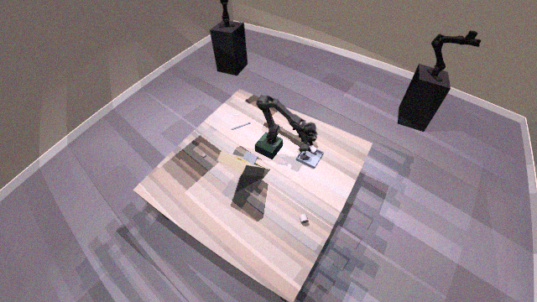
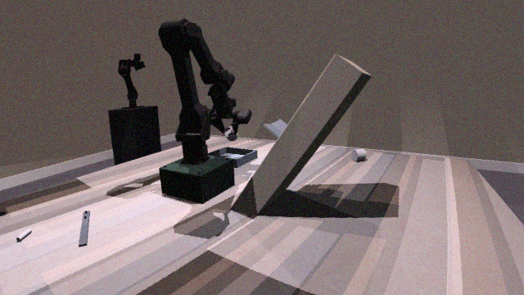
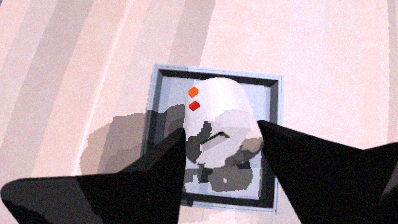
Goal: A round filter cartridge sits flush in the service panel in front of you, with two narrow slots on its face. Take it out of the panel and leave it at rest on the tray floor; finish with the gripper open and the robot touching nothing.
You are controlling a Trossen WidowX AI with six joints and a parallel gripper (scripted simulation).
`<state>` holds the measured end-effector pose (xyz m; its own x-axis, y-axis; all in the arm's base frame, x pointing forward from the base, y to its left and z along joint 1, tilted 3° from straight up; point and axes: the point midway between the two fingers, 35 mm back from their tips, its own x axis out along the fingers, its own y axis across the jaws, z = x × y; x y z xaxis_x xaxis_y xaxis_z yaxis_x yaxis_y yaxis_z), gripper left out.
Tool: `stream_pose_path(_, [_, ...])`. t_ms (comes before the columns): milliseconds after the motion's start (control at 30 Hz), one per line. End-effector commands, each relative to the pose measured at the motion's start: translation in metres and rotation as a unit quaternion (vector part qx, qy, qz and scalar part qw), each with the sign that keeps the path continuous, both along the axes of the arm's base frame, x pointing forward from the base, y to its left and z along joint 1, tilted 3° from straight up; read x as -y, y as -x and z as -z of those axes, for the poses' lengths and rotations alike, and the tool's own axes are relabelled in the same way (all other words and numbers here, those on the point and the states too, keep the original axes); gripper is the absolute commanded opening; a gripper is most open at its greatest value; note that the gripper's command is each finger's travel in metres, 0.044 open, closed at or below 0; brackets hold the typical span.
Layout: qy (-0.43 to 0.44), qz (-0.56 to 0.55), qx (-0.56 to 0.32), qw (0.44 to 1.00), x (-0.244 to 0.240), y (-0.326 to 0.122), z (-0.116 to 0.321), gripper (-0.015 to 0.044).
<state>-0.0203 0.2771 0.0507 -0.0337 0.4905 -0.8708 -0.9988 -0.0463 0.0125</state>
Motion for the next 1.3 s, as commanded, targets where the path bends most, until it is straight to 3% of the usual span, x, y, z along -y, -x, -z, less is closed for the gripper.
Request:
stream_pose_path(0, [0.004, -0.004, 0.001, 1.000, 0.002, 0.001, 0.021, 0.0000])
stream_pose_path(433, [0.004, -0.004, 0.001, 1.000, 0.007, 0.001, 0.060, 0.0000])
stream_pose_path(1000, [0.008, -0.002, 0.001, 1.000, 0.007, 0.001, 0.057, 0.0440])
stream_pose_path(1133, [0.008, -0.002, 0.001, 1.000, 0.007, 0.001, 0.055, 0.0440])
stream_pose_path(1267, [0.009, -0.002, 0.001, 1.000, 0.003, 0.000, 0.009, 0.0440])
